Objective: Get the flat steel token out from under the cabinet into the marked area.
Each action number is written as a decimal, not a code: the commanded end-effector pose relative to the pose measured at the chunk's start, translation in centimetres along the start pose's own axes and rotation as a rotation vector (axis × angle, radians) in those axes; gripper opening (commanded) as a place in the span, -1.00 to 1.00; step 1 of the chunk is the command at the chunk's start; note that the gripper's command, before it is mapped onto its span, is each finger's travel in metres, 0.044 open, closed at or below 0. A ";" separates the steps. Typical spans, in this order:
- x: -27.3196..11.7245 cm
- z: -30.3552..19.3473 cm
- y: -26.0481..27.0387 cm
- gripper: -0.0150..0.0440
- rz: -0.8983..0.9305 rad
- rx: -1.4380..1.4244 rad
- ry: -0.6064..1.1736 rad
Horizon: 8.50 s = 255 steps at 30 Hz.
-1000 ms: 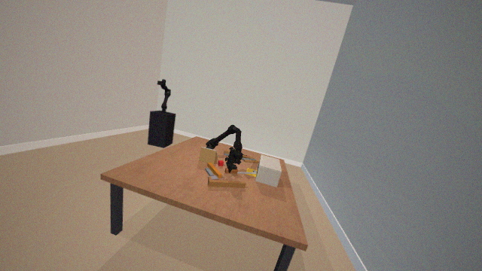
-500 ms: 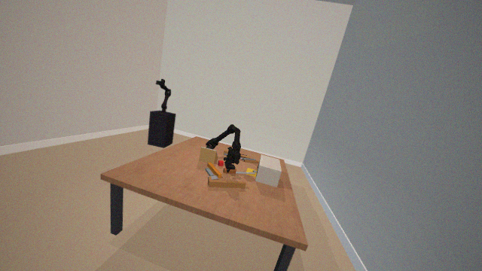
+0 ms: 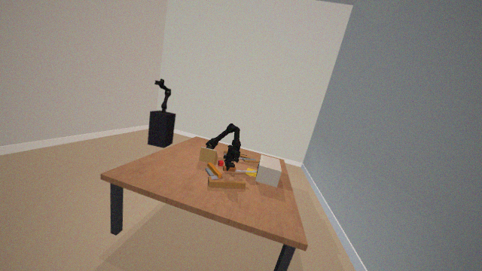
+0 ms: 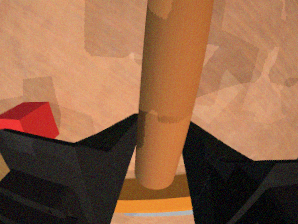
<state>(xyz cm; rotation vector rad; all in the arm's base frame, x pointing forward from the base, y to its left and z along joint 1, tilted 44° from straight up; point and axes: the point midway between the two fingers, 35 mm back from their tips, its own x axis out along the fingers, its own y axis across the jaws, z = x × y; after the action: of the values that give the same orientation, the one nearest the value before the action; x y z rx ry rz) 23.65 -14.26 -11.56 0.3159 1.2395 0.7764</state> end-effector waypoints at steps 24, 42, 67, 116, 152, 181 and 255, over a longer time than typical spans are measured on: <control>-0.6 -0.7 -2.2 -0.49 -0.012 -0.134 -0.013; -0.7 -1.3 -3.8 -0.49 -0.013 -0.167 -0.012; -0.7 -1.8 -5.8 -0.49 -0.015 -0.183 -0.012; 1.4 0.2 -6.0 0.42 -0.014 -0.208 -0.013; 1.5 0.8 -5.8 -0.49 -0.015 -0.203 -0.012; 1.5 7.0 -4.7 -0.49 -0.012 -0.191 -0.017; 1.8 1.5 -4.3 -0.49 -0.012 -0.189 -0.014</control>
<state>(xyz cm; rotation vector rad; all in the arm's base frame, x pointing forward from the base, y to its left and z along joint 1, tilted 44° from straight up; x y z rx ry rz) 27.45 -15.65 -14.57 0.1527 1.1456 0.8718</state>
